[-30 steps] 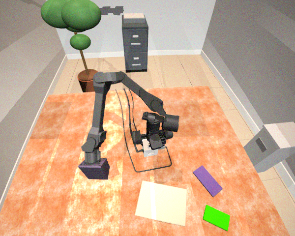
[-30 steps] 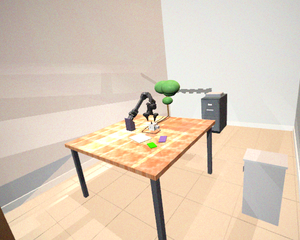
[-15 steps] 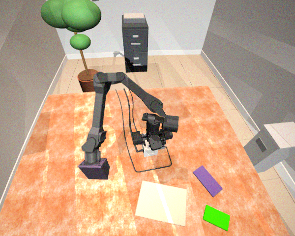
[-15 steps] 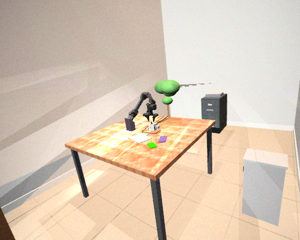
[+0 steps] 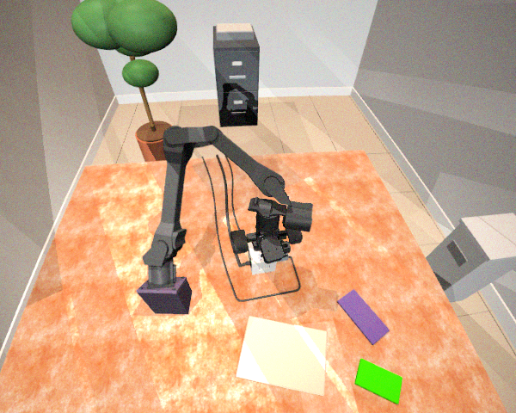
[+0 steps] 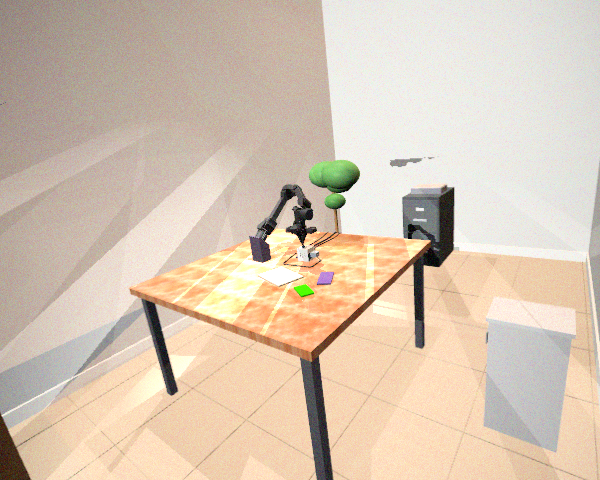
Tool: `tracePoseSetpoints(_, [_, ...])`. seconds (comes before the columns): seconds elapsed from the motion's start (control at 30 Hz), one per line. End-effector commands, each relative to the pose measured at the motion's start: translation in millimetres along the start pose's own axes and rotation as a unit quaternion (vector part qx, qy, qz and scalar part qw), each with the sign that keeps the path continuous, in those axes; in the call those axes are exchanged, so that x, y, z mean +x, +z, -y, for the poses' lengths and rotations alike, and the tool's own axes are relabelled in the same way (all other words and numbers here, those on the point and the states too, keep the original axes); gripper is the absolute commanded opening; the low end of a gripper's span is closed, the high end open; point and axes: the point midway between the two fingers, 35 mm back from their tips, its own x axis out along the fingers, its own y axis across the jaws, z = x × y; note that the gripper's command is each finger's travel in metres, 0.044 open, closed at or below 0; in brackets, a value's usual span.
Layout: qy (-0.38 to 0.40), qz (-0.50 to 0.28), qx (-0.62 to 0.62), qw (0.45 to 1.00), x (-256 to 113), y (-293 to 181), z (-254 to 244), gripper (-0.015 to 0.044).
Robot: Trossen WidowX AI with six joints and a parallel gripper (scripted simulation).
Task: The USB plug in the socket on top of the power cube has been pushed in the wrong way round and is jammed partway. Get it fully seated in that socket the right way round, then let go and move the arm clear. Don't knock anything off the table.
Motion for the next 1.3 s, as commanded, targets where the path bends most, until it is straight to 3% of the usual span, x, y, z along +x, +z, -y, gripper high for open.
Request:
tracePoseSetpoints(0.0, [0.0,0.0,-0.001,1.0,-0.1,-0.1,0.0,0.0])
tracePoseSetpoints(1.27, [0.0,0.0,0.0,1.0,-17.6,0.2,0.0,0.0])
